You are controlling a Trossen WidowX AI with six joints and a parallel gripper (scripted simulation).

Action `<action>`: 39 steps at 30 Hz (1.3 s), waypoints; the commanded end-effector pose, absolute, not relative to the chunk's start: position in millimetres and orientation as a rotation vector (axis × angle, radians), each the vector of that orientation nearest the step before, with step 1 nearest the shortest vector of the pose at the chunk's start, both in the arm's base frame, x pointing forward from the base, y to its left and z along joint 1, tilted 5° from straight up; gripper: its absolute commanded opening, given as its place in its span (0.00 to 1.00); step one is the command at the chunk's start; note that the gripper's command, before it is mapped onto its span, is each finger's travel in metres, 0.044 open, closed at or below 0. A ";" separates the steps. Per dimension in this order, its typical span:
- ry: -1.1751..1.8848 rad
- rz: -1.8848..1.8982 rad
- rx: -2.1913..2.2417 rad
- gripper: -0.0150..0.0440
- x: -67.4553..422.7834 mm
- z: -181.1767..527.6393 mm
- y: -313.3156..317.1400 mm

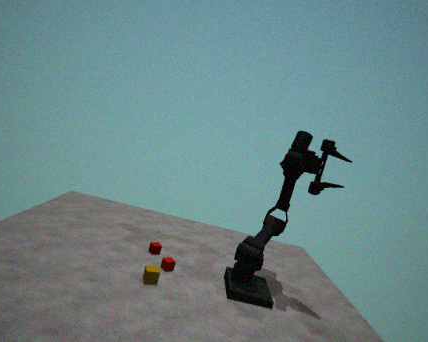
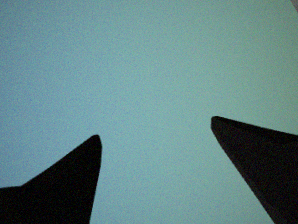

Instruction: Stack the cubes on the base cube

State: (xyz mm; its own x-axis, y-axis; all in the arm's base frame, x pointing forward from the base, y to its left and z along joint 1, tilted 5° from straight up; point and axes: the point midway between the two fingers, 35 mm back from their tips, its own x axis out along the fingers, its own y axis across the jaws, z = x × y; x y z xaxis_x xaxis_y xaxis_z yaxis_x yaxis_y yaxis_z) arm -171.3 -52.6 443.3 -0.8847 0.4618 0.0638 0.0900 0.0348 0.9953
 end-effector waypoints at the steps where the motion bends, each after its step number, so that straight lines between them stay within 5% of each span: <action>1: 2.031 1.924 0.572 0.89 -170.7 443.8 -49.8; 5: 1.862 1.862 0.699 0.71 -153.9 451.2 5.4; 21: 1.174 1.309 0.700 0.70 22.2 399.9 188.4; 39: 1.103 0.716 -0.030 0.70 226.7 234.8 151.0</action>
State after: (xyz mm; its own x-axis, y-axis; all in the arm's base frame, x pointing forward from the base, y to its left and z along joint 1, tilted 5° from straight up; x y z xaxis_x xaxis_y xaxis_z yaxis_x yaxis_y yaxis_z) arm 204.3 172.9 263.7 0.2501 0.6225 -0.7416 -0.5271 0.7300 0.4350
